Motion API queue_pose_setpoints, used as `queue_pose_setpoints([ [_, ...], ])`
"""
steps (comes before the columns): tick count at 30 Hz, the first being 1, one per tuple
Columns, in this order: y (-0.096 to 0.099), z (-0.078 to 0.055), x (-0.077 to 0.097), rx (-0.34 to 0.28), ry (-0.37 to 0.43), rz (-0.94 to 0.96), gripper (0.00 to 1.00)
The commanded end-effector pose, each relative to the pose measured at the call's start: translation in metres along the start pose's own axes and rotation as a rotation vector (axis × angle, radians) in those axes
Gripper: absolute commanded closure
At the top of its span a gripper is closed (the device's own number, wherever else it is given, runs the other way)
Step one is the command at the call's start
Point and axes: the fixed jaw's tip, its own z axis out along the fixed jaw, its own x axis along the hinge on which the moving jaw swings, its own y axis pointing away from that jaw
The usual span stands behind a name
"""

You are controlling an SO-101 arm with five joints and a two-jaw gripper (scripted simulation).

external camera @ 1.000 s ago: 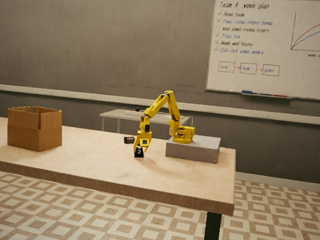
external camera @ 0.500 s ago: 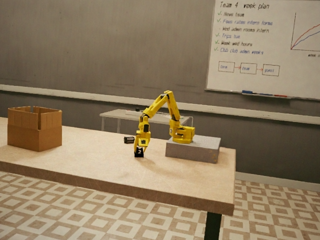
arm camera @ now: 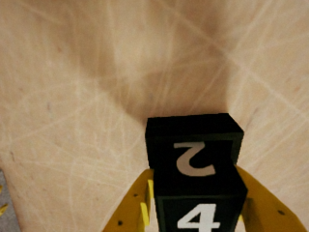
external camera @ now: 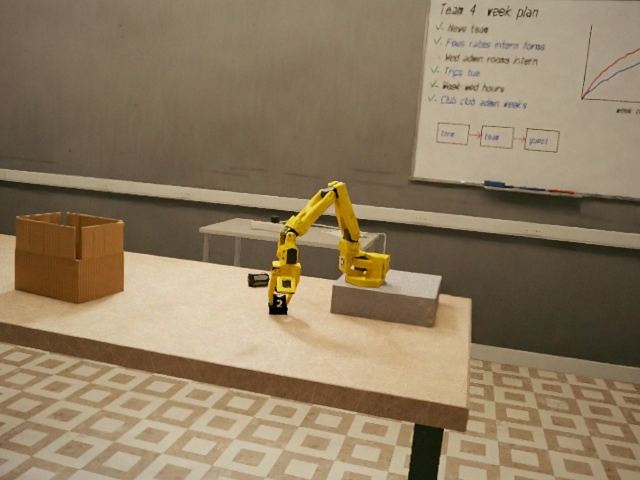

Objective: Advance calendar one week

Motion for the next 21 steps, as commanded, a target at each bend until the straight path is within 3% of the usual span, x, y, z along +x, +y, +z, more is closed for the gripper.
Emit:
queue_pose_setpoints([
  [1,0.0025,0.0020,0.0018,-0.021,0.006,-0.002,0.81],
  [21,0.0025,0.0020,0.0018,-0.021,0.006,-0.002,0.99],
])
